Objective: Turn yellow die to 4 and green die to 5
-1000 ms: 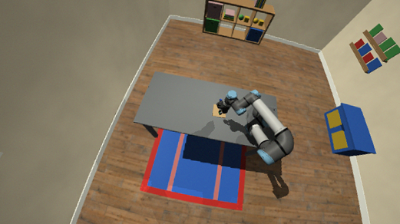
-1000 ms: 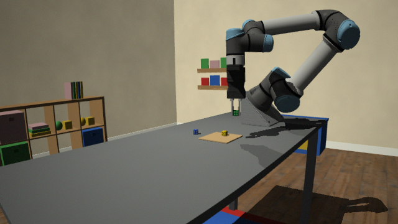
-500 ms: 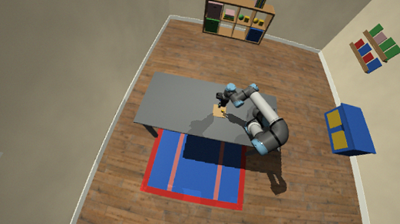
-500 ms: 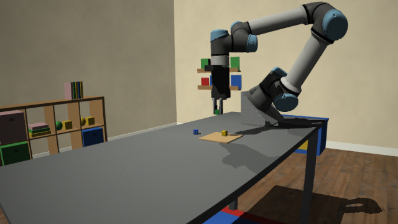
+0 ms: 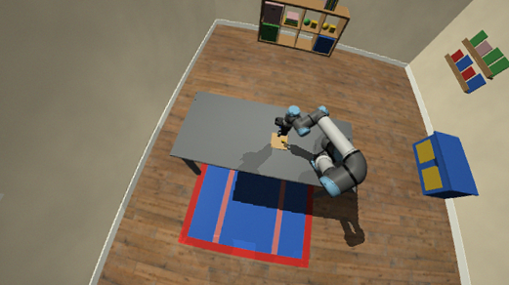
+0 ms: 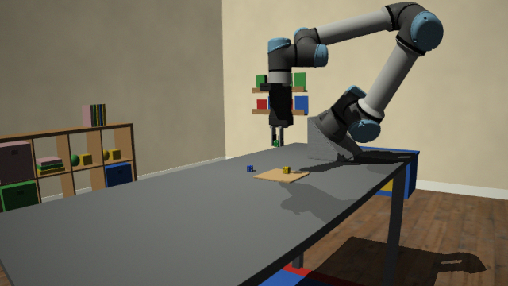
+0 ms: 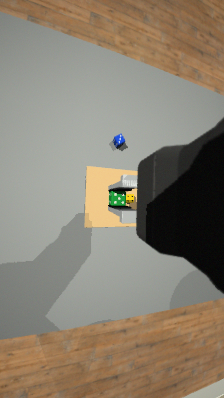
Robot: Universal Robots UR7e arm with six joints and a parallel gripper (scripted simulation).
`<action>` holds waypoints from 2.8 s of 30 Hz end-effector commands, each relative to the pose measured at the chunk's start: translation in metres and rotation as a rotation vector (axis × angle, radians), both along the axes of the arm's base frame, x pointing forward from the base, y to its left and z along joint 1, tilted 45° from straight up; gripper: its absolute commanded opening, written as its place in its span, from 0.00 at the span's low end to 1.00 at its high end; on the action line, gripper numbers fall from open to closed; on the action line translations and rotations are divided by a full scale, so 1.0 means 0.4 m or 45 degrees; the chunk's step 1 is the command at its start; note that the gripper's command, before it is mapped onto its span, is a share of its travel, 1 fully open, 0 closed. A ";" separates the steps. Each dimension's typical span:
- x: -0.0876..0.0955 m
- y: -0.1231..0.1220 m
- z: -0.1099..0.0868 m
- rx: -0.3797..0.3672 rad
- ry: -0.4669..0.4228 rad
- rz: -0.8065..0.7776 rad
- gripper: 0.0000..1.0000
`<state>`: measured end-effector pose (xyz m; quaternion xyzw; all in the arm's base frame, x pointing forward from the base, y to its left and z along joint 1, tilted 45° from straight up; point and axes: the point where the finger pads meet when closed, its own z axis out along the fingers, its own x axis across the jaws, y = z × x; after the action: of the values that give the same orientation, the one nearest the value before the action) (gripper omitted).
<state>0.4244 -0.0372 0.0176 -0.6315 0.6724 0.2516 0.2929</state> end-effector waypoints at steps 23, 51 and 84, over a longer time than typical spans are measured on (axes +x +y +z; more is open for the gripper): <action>0.022 0.147 -0.145 -0.001 0.000 -0.001 0.40; 0.025 0.168 -0.166 -0.001 0.000 -0.001 0.40; 0.026 0.173 -0.170 -0.001 0.000 -0.001 0.40</action>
<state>0.4342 0.0315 -0.0499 -0.6314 0.6726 0.2517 0.2926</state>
